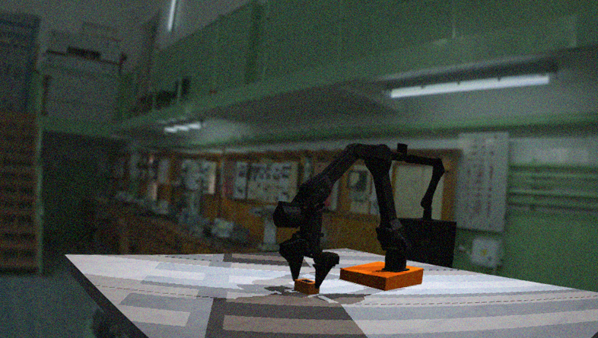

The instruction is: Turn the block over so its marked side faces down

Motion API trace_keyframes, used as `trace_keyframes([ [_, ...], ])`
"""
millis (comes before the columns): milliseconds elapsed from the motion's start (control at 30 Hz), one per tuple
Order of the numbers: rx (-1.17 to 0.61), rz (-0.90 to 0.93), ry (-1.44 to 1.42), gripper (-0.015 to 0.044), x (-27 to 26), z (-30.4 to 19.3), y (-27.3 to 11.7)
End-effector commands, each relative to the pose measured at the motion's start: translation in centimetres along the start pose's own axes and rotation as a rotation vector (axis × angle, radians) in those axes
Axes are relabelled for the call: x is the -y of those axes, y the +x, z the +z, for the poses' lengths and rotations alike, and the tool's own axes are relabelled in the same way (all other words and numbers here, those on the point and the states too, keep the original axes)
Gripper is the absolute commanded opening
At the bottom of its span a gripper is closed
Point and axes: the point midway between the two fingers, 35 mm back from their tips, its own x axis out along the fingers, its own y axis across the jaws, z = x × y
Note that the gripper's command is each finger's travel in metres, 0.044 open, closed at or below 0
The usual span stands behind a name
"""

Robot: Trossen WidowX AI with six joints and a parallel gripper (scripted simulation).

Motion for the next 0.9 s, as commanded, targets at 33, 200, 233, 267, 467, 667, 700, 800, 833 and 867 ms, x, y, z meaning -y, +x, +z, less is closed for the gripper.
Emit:
trace_keyframes([
  [33,-0.010,0.005,-0.003,0.0414,-0.10,-0.28,0.69],
  [200,-0.010,0.005,-0.003,0.0282,-0.10,-0.28,0.69],
  [233,-0.010,0.005,-0.003,0.0276,-0.10,-0.28,0.69],
  [267,-0.010,0.005,-0.003,0.0269,-0.10,-0.28,0.69],
  [467,-0.010,0.005,-0.003,0.0229,-0.10,-0.28,0.69],
  [667,-0.010,0.005,-0.003,0.0189,-0.10,-0.28,0.69],
  [700,-0.010,0.005,-0.003,0.0183,-0.10,-0.28,0.69],
  [800,-0.010,0.005,-0.003,0.0162,-0.10,-0.28,0.69],
  [833,-0.010,0.005,-0.003,0.0156,-0.10,-0.28,0.69],
  [867,-0.010,0.005,-0.003,0.0149,-0.10,-0.28,0.69],
])
